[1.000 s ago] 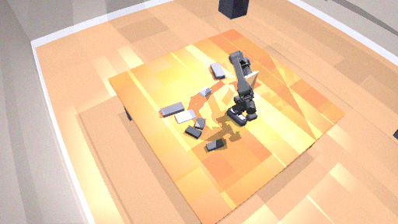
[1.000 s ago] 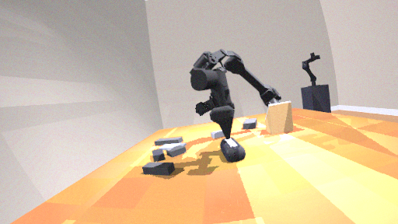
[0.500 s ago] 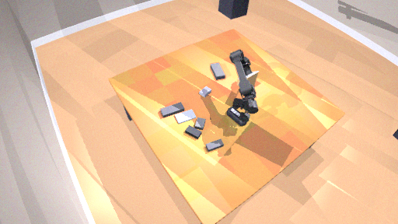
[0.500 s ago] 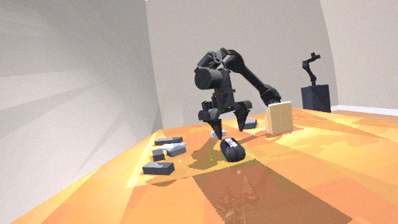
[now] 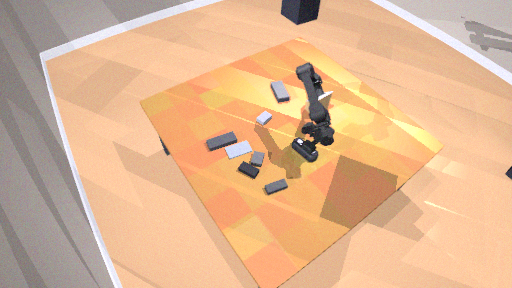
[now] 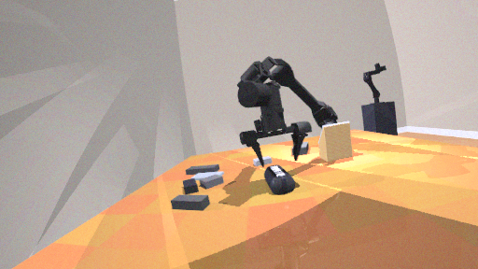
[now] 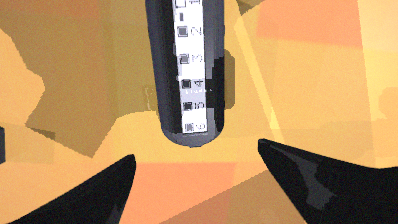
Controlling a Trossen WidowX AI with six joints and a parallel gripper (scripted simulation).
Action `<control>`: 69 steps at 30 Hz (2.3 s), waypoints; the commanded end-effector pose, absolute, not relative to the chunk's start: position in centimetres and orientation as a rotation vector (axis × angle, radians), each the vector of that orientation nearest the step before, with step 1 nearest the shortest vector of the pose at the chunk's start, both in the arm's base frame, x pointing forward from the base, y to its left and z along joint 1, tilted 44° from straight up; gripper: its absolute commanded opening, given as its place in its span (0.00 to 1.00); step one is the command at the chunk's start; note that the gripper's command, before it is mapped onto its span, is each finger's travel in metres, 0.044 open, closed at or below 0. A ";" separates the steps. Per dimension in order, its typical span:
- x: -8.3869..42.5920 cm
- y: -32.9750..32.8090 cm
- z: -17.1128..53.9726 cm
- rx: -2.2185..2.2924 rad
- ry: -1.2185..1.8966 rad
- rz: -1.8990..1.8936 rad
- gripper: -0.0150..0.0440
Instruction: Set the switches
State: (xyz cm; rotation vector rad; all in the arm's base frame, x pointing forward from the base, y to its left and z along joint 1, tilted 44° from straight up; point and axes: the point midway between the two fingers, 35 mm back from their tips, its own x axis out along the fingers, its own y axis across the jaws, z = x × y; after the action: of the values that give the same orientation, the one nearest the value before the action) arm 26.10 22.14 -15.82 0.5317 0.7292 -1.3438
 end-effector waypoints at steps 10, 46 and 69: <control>26.3 21.1 -16.9 0.549 0.712 -1.351 1.00; 26.5 17.9 -20.2 0.548 0.709 -1.352 0.87; 26.5 18.2 -19.8 0.548 0.710 -1.352 0.82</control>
State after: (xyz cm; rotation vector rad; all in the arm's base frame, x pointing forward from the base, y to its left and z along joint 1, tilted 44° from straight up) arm 26.49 18.14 -20.07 0.5536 0.7122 -1.3523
